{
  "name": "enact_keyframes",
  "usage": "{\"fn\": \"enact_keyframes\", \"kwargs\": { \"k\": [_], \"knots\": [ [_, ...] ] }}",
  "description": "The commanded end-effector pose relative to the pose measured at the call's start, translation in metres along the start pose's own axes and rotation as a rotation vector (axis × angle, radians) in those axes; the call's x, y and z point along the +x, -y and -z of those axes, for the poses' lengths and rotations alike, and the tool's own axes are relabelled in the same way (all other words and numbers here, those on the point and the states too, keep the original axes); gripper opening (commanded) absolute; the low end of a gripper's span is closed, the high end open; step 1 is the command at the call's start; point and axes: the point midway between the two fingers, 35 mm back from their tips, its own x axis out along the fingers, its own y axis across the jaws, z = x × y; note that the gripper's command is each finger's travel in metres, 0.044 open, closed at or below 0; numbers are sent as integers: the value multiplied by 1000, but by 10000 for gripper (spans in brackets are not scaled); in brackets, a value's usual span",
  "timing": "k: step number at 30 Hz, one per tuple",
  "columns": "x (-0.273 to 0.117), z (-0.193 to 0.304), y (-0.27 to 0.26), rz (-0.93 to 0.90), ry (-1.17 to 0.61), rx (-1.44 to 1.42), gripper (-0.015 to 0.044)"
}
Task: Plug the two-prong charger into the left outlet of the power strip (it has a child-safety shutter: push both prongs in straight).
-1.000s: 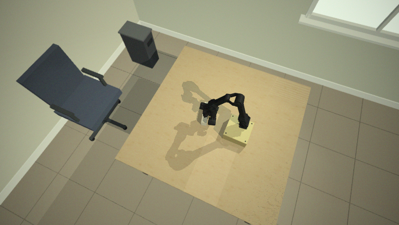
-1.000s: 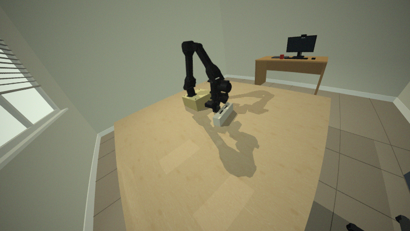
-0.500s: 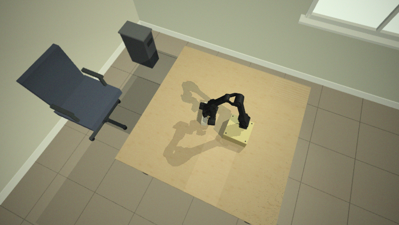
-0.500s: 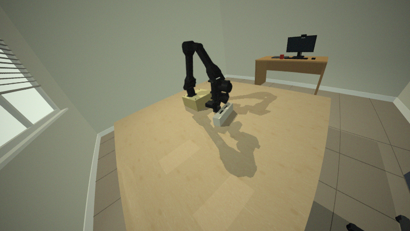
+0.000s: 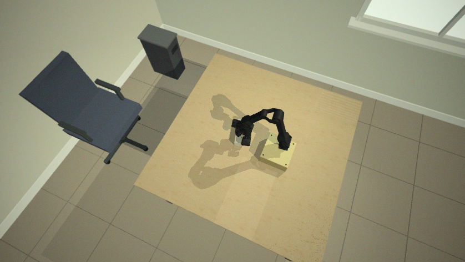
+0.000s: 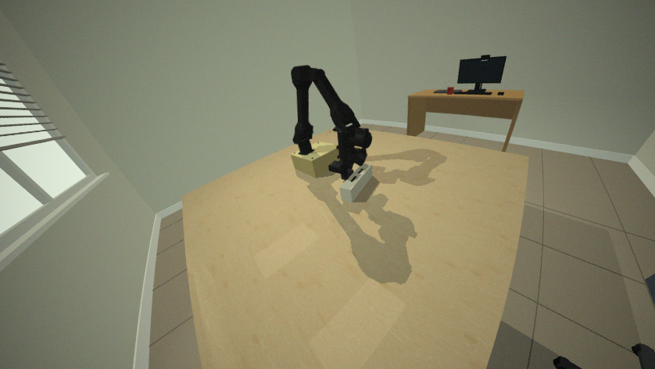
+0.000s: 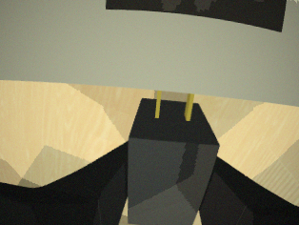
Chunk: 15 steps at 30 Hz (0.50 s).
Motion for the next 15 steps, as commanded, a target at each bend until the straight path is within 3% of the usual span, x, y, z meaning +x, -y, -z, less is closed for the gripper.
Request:
{"fn": "enact_keyframes", "kwargs": {
  "k": [1, 15],
  "knots": [
    [0, -1, -1, -5, -1, 4, 0],
    [0, -4, -1, -5, -1, 4, 0]
  ]
}}
